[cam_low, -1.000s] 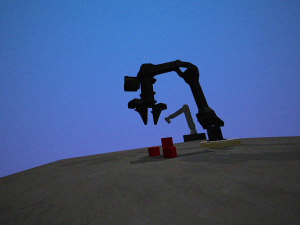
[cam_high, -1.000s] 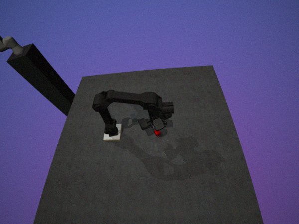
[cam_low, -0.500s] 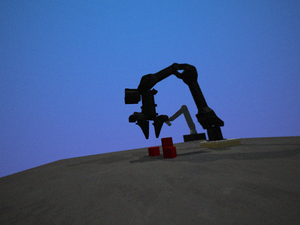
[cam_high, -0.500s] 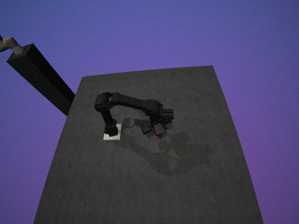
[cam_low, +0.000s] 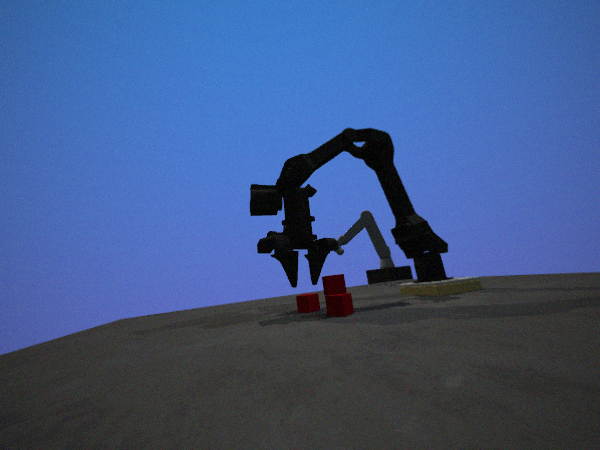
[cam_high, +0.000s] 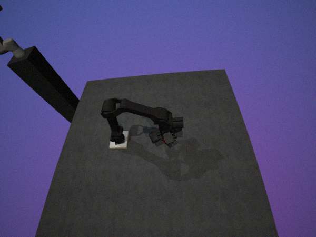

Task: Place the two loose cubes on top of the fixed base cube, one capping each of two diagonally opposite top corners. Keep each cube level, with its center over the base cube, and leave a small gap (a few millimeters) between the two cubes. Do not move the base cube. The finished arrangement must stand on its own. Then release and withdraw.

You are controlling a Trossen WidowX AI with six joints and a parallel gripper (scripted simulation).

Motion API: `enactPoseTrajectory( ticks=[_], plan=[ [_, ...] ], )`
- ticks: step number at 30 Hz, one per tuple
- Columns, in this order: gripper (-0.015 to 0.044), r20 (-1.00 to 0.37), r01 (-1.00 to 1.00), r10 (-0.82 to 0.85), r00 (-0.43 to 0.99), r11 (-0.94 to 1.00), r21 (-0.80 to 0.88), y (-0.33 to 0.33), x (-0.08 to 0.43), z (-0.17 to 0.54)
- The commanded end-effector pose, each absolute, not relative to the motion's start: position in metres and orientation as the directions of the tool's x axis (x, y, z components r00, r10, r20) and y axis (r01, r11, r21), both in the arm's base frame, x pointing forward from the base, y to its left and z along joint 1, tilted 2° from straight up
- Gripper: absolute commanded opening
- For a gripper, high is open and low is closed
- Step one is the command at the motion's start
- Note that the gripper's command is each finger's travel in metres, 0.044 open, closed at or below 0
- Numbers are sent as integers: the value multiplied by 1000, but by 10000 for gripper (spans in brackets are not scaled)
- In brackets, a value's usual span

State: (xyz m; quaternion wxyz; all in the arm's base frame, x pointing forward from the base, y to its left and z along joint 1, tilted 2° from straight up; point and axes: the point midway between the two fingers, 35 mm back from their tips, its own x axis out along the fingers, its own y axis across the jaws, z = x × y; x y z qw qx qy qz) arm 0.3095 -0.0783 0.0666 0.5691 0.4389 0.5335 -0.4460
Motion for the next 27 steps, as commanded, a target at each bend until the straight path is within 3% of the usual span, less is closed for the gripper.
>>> enactPoseTrajectory(
  ticks=[1, 18, 24, 27],
  plan=[
    [265, -999, 977, -36, 19, 213, 11, -78, 308, 56],
    [265, -999, 977, -36, 19, 213, 11, -79, 308, 32],
    [107, -999, 977, -36, 19, 213, 11, -79, 308, 32],
    [105, -999, 977, -36, 19, 213, 11, -79, 308, 32]
  ],
)
